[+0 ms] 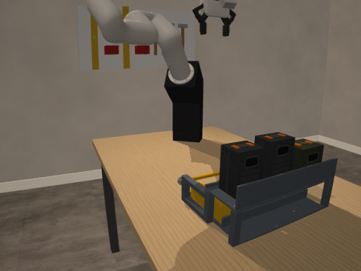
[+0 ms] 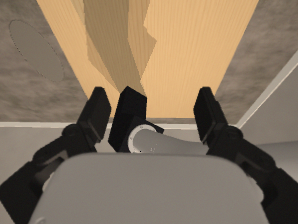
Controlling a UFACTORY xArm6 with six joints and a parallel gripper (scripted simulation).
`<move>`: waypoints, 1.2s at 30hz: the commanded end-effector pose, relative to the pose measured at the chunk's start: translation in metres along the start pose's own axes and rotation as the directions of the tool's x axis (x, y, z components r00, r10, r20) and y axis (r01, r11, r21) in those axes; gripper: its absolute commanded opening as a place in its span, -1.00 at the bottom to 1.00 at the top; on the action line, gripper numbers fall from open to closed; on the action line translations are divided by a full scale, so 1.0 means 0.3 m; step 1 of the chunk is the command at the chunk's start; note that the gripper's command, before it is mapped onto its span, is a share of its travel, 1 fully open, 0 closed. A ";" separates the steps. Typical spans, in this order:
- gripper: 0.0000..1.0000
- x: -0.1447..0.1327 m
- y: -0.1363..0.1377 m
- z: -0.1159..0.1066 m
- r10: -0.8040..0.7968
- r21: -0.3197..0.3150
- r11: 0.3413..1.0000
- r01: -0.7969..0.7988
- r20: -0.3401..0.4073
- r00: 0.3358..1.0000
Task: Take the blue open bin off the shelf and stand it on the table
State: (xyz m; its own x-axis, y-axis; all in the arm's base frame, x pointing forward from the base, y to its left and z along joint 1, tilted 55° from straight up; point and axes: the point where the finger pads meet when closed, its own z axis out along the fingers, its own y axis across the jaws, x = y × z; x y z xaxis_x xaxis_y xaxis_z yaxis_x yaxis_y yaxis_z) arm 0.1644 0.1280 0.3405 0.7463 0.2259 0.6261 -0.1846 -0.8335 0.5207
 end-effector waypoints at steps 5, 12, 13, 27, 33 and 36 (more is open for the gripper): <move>1.00 0.001 -0.001 -0.168 0.000 0.002 1.000 0.000 0.000 1.000; 1.00 0.001 -0.001 -0.168 0.000 0.002 1.000 0.000 0.000 1.000; 1.00 0.001 -0.001 -0.168 0.000 0.002 1.000 0.000 0.000 1.000; 1.00 0.001 -0.001 -0.351 0.000 0.002 1.000 0.000 0.000 1.000; 1.00 0.001 -0.001 -0.351 0.000 0.002 1.000 0.000 0.000 1.000; 1.00 0.000 -0.002 -0.426 0.000 0.001 1.000 0.000 0.000 1.000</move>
State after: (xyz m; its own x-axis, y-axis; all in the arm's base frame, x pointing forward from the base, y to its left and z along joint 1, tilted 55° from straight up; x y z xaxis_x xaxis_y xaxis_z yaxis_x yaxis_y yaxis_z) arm 0.0951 0.1824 0.4037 0.7464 0.2254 0.6261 -0.1854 -0.8332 0.5210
